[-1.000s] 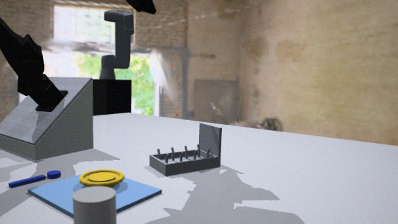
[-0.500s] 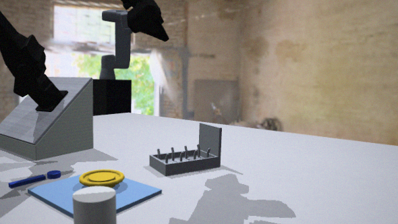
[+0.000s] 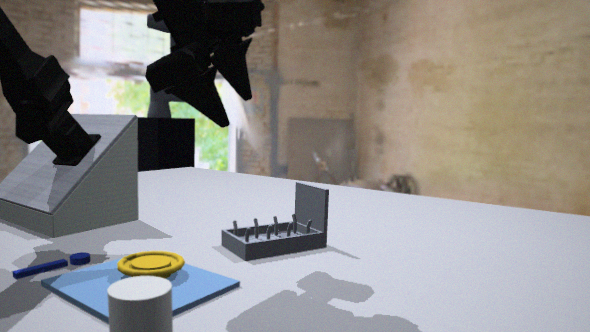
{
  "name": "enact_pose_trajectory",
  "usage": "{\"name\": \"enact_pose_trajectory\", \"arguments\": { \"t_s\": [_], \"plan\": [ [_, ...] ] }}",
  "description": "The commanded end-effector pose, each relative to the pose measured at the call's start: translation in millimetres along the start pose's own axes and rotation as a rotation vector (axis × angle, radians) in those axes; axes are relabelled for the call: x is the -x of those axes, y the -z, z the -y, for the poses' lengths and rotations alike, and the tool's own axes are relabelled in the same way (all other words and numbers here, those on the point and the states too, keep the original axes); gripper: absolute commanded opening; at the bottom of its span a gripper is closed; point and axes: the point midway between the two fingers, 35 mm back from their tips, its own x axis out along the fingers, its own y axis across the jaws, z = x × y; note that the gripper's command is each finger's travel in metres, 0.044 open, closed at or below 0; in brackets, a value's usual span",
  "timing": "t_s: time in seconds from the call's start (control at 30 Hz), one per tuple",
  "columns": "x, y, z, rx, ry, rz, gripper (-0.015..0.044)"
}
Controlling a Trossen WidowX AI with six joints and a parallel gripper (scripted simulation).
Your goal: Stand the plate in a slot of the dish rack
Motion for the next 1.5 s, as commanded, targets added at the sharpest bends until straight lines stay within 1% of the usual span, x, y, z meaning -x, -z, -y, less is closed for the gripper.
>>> {"name": "enact_pose_trajectory", "arguments": {
  "t_s": [0.0,0.33,0.53,0.73,1.47],
  "plan": [
    [-10.0,3.7,31.6,-0.070,0.099,-0.045,0.0400],
    [-28.3,28.5,112.3,-0.229,0.356,-0.179,0.0400],
    [-33.6,48.2,149.6,-0.297,0.486,-0.259,0.0400],
    [-35.5,49.5,149.2,-0.299,0.490,-0.261,0.0400],
    [-66.5,59.7,163.8,-0.299,0.490,-0.261,0.0400]
  ]
}}
